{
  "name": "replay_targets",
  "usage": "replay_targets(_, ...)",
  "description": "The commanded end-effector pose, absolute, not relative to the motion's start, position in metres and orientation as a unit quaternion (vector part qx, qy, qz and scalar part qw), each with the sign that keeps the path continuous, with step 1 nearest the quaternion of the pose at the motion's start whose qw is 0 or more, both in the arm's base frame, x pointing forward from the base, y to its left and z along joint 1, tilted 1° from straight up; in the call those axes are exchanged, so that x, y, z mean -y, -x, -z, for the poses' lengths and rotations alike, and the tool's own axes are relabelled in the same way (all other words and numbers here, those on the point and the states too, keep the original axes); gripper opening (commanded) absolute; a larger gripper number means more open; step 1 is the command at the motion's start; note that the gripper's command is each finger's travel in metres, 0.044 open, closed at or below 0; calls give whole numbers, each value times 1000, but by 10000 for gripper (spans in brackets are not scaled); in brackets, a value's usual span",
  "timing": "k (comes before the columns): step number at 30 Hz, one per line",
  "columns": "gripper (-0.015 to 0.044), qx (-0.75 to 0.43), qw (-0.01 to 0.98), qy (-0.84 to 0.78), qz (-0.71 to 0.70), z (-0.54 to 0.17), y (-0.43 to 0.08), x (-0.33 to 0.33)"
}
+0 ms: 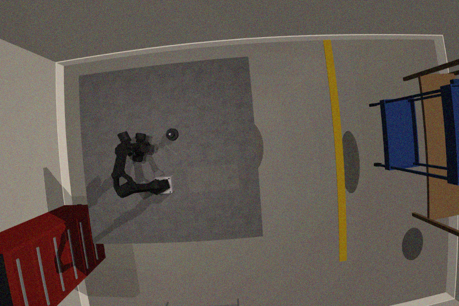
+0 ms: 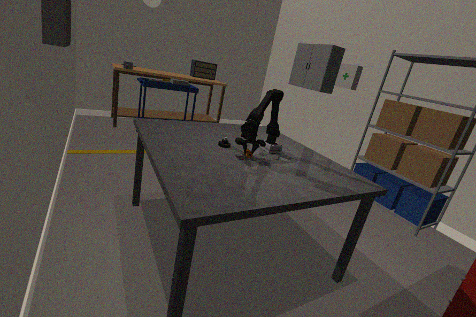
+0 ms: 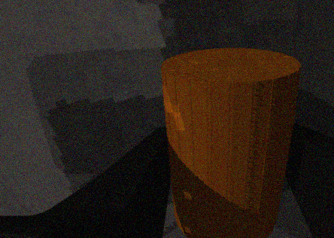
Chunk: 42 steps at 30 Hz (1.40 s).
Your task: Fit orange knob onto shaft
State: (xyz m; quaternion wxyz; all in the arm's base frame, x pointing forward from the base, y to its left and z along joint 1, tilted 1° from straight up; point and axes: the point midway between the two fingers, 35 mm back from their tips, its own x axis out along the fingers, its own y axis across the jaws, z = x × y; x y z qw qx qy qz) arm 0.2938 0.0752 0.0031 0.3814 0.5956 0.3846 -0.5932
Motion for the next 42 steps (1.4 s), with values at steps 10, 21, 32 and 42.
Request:
replay_targets(10,179,-460,464,-542,528,-10,-297,-76)
replay_targets(21,179,-502,507,-502,489,-10,-297,-76)
replay_targets(32,179,-583,591,-400,388,-10,-297,-76)
replay_targets(42,179,-616,625,-345,334,-10,-297,-76)
